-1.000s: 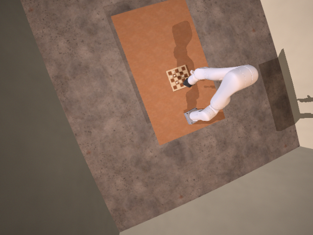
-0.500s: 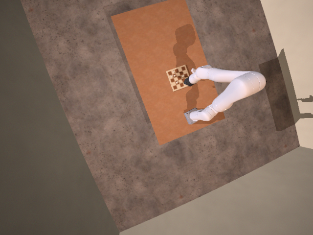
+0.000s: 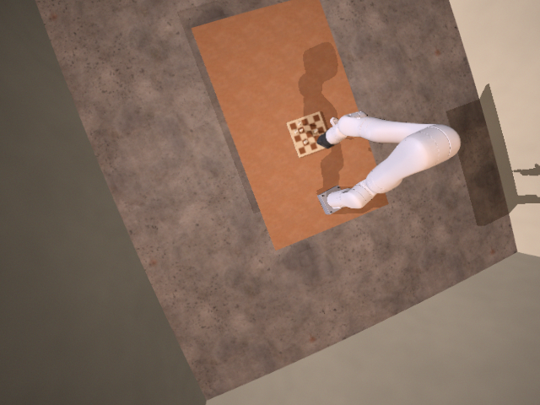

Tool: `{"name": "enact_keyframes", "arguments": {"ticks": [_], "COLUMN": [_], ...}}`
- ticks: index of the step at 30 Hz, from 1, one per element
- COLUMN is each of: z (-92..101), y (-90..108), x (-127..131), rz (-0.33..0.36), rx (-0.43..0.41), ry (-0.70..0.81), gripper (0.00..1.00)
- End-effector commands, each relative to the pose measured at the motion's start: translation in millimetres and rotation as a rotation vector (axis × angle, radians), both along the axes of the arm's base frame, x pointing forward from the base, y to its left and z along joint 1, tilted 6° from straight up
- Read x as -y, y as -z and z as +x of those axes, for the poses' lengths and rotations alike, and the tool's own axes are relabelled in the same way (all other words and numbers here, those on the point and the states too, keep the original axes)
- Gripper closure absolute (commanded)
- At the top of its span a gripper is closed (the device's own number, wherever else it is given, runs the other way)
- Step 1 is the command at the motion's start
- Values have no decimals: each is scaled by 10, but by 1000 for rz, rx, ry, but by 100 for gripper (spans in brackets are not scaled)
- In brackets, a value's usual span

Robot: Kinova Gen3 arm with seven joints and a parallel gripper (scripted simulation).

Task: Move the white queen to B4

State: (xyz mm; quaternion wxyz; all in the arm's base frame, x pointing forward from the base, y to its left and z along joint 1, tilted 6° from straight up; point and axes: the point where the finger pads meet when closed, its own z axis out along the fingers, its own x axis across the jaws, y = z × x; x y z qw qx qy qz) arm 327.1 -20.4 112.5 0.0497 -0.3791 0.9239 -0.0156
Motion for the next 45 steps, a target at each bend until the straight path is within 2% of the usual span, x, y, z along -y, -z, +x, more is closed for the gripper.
{"name": "enact_keyframes", "arguments": {"ticks": [1,11,25,27,34,45], "z": [8,146,782,782,1030,1135], "y": [-5,-26,-102,-102,-121,-127], "x": [1,33,224,224,327,379], "rz": [0,-12,-61,-61,-76,-81], "rx": [2,3,6,6,7,8], "ry": [-2,-85,-504,-504,-689,-772], "gripper": [100,100,100,100,100,100]}}
